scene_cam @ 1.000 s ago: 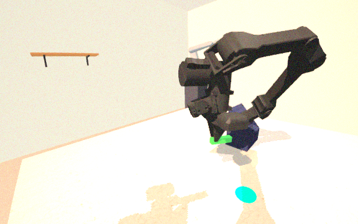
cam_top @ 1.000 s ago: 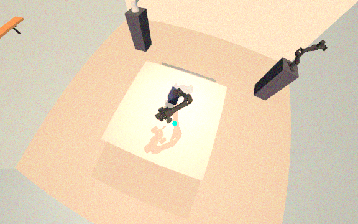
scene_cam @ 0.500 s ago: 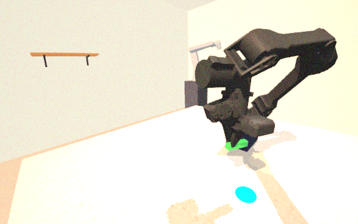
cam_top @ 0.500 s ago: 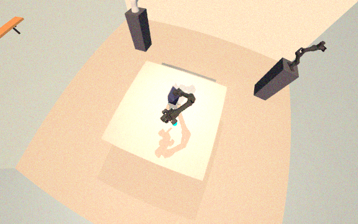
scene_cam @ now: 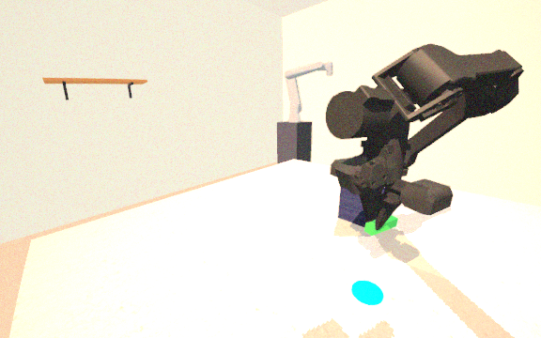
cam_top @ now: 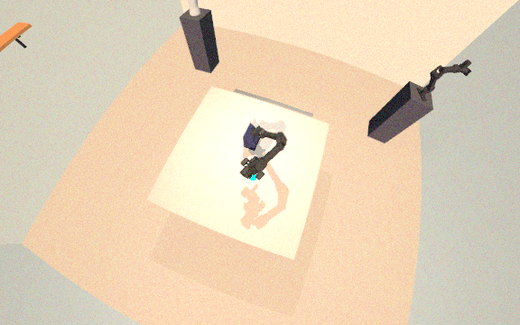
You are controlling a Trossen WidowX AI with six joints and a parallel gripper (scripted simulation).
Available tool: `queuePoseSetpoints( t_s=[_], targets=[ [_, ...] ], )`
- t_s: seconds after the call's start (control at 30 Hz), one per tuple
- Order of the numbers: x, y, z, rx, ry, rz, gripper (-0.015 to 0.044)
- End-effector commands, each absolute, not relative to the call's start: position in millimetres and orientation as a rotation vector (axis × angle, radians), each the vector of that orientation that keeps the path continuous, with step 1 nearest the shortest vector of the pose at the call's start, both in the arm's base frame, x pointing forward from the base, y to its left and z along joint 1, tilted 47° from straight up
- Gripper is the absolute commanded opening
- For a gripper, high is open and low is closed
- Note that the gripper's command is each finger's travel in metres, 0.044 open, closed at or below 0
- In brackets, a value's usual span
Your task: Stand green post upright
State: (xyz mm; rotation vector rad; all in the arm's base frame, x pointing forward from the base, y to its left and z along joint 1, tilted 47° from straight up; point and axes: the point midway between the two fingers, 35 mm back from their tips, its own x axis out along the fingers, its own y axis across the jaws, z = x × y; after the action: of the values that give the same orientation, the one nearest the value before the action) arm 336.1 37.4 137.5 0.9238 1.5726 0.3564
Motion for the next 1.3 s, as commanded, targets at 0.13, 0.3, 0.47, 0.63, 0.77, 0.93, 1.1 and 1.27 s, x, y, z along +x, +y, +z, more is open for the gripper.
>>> queuePoseSetpoints(
  t_s=[0.13,0.3,0.47,0.63,0.77,0.93,1.1,1.27],
  targets=[
    [331.9,45.7,142.5,0.913,1.576,0.364,0.0023],
    [330.7,47.2,138.3,0.882,1.574,0.344,0.0023],
    [329.7,48.7,134.3,0.853,1.570,0.324,0.0023],
    [328.8,50.0,130.4,0.824,1.564,0.303,0.0023],
    [328.2,50.9,127.4,0.802,1.559,0.287,0.0023],
    [327.6,52.0,123.8,0.775,1.550,0.266,0.0023],
    [327.1,53.1,120.3,0.749,1.540,0.245,0.0023],
    [326.8,54.0,117.0,0.724,1.529,0.225,0.0023]
  ],
)
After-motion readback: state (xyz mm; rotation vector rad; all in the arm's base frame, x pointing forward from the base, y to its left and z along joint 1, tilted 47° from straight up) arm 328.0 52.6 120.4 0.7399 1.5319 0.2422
